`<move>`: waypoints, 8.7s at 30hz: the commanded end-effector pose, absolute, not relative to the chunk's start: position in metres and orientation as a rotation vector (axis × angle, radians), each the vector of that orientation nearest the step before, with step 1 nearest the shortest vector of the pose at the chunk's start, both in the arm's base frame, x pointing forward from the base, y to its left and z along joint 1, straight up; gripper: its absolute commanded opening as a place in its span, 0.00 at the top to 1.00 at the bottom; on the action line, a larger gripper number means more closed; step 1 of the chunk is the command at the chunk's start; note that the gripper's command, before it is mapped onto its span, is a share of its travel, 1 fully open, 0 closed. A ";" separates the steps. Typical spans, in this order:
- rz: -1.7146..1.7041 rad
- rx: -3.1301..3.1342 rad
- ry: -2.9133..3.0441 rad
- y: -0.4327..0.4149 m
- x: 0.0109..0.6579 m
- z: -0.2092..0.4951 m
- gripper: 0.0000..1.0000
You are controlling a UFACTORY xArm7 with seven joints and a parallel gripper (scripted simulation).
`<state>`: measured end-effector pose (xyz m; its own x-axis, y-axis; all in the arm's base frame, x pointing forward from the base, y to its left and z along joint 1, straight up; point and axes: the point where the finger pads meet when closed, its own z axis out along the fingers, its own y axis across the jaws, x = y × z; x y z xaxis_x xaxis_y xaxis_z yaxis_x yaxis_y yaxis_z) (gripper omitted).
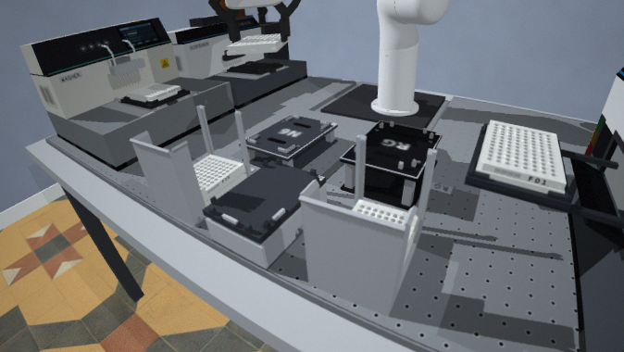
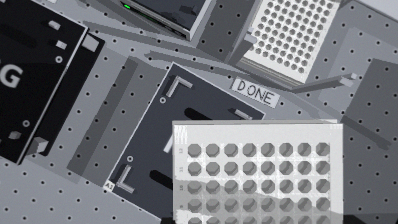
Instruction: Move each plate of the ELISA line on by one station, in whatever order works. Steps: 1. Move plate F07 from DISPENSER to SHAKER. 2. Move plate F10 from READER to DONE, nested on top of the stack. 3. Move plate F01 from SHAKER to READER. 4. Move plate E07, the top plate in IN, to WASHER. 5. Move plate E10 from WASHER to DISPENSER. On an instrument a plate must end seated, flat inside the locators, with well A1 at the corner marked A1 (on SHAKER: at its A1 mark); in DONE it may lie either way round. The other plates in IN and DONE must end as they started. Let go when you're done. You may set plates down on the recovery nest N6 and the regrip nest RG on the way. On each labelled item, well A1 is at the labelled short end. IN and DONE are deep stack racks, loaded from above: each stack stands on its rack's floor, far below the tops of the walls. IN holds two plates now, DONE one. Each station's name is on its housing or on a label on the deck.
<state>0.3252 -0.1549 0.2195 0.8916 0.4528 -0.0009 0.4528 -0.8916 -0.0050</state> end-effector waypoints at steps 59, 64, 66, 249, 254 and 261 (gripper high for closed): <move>0.000 -3.135 -0.163 -0.049 0.463 0.221 1.00; 0.000 -3.135 -0.163 -0.042 0.471 0.221 1.00; 0.000 -3.135 -0.163 -0.039 0.475 0.221 1.00; 0.000 -3.139 0.027 -0.003 0.521 0.084 1.00; 0.000 -3.139 0.027 -0.003 0.521 0.084 1.00; 0.000 -3.139 0.027 -0.003 0.521 0.084 1.00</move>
<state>0.5197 -0.0029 0.0825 0.9998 -0.0171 -0.0044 -0.0171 -0.9998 -0.0028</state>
